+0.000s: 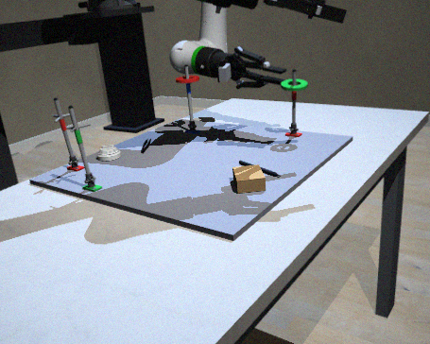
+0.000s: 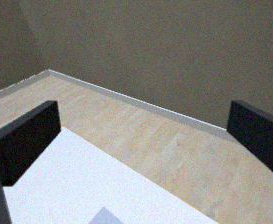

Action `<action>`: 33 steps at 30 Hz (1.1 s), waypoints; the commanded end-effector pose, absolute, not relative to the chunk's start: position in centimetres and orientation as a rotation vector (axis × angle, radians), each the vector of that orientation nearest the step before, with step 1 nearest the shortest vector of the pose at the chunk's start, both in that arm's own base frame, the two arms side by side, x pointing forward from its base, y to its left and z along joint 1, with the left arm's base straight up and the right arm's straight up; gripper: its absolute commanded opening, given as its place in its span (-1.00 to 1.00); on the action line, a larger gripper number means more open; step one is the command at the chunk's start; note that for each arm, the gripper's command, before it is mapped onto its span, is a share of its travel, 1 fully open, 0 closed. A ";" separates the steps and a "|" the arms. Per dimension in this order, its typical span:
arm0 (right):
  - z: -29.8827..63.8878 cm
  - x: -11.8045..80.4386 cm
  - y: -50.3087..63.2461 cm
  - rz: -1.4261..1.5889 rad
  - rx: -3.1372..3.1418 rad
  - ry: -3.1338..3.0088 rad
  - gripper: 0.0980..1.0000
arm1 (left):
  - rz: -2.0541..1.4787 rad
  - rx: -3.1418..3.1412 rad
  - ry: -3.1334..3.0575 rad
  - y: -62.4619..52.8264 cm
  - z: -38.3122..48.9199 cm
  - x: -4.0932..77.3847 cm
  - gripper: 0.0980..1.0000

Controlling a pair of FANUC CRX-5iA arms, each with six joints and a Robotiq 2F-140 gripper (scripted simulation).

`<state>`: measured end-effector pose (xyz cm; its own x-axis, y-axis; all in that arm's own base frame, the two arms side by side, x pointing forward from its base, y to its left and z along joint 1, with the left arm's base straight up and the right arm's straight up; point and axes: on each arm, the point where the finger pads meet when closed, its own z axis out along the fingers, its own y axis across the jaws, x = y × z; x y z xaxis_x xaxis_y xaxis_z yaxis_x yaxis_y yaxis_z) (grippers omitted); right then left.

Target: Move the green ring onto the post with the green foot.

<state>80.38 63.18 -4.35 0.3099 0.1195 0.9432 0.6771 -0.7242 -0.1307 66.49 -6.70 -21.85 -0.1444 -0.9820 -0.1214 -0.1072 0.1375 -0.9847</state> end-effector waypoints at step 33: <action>-4.1 80.4 63.2 -1.426 -2.063 -0.703 1.00 | -1.198 -1.099 1.494 -10.4 -22.2 67.8 -0.66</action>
